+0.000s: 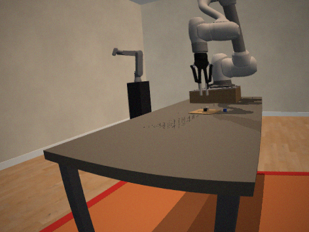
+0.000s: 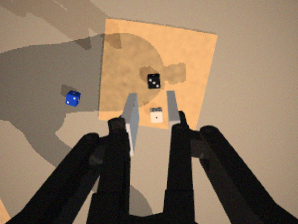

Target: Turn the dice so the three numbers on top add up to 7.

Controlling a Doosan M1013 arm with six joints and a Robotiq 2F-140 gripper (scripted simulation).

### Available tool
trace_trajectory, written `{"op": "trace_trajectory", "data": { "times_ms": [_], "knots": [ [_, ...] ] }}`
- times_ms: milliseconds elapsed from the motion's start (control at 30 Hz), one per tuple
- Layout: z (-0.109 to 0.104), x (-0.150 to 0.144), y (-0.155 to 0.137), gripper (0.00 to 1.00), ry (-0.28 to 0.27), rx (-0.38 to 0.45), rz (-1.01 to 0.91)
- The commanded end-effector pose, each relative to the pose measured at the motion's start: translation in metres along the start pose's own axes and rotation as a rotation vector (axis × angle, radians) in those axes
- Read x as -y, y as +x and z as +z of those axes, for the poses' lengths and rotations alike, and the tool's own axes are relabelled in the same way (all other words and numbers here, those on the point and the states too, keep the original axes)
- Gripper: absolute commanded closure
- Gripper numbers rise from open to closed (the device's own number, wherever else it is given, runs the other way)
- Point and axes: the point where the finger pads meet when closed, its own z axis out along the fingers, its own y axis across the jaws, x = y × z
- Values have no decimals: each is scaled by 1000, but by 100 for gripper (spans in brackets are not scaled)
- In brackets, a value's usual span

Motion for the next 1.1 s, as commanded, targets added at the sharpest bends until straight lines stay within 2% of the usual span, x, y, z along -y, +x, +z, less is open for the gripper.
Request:
{"op": "trace_trajectory", "data": {
  "times_ms": [0,167,200,867,933,1033,1067],
  "knots": [
    [-3,0,0,81,0,0,0],
    [-5,0,0,81,0,0,0],
    [-5,0,0,0,0,0,0],
    [-5,0,0,0,0,0,-2],
    [-5,3,0,0,0,0,-37],
    [-2,20,-2,0,0,0,-220],
    [-2,20,-2,0,0,0,-225]
  ]
}}
